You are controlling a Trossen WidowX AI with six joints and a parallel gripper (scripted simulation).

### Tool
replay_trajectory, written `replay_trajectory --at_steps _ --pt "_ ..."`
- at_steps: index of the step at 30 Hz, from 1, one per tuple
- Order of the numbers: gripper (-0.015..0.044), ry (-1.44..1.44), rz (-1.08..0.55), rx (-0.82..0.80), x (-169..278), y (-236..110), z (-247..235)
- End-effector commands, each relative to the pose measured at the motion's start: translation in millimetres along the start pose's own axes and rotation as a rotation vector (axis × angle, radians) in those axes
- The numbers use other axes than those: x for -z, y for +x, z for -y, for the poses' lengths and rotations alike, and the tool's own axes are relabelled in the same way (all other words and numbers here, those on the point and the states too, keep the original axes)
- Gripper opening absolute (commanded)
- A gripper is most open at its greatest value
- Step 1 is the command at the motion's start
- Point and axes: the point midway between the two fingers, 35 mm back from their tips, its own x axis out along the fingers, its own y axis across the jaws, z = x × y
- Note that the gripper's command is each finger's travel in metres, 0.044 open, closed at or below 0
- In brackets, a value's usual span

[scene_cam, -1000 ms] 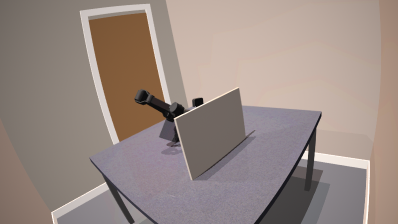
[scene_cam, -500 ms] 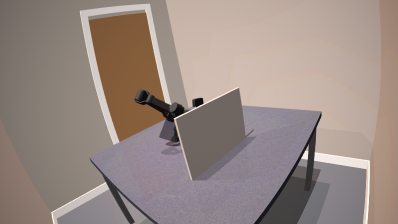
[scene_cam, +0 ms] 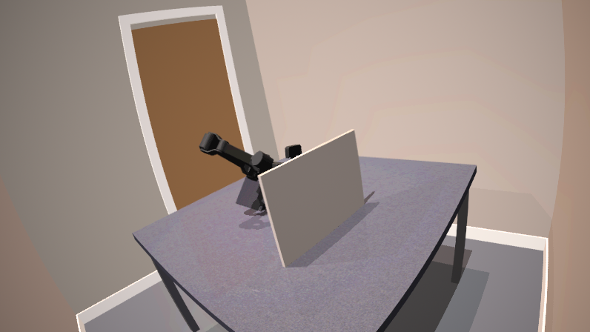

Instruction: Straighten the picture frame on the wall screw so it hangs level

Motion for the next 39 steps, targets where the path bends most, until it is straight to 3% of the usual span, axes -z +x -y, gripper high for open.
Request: replay_trajectory --at_steps 1,39 --pt "0.0 0.005 0.0 -0.007 -0.2 0.2 -3.8" --pt "0.0 0.006 0.0 -0.007 -0.3 0.2 -11.9"
